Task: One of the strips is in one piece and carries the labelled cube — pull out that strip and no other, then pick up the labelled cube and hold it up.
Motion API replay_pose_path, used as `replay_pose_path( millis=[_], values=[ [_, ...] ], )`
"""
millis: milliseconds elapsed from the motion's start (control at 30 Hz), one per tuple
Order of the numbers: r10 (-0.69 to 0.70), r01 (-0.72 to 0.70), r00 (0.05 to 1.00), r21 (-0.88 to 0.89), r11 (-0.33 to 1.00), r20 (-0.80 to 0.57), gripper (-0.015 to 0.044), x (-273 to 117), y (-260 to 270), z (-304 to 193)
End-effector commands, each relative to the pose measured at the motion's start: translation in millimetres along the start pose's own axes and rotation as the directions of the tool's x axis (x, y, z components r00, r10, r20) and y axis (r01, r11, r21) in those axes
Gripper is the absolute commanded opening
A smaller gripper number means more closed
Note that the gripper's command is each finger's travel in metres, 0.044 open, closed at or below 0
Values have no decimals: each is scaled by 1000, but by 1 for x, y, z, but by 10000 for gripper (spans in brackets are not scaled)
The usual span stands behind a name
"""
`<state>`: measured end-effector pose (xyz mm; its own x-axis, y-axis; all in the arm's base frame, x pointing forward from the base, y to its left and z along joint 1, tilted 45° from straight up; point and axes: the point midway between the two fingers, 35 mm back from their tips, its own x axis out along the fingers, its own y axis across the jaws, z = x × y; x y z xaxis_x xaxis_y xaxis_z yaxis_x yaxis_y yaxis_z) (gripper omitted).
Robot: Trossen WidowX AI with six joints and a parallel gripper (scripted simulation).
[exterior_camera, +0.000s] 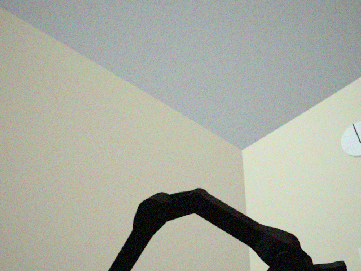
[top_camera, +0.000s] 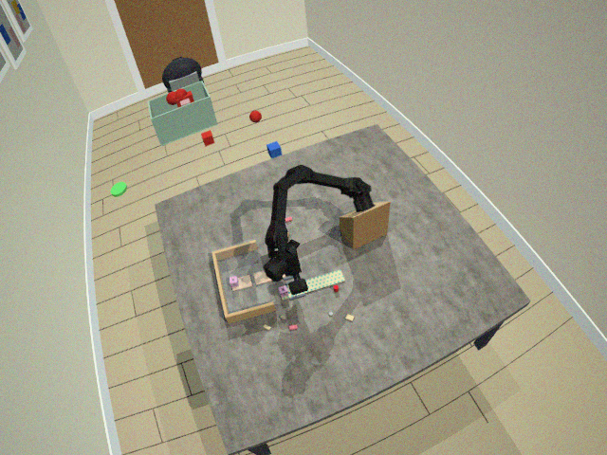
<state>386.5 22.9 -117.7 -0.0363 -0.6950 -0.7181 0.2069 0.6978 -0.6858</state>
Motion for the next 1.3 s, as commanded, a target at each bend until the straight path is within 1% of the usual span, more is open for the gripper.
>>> replay_pose_path(
  millis=[0,467,700,733,1267],
  values=[
    [-1,1,1000,-1,1000,7,440,-3,-1,16],
    [-1,1,1000,0,1000,8,440,-10,-1,51],
    [-1,1,1000,0,1000,8,256,-1,-1,52],
    [-1,1,1000,0,1000,8,250,0,-1,52],
    [-2,2,1000,0,1000,8,250,27,-1,52]
  ],
)
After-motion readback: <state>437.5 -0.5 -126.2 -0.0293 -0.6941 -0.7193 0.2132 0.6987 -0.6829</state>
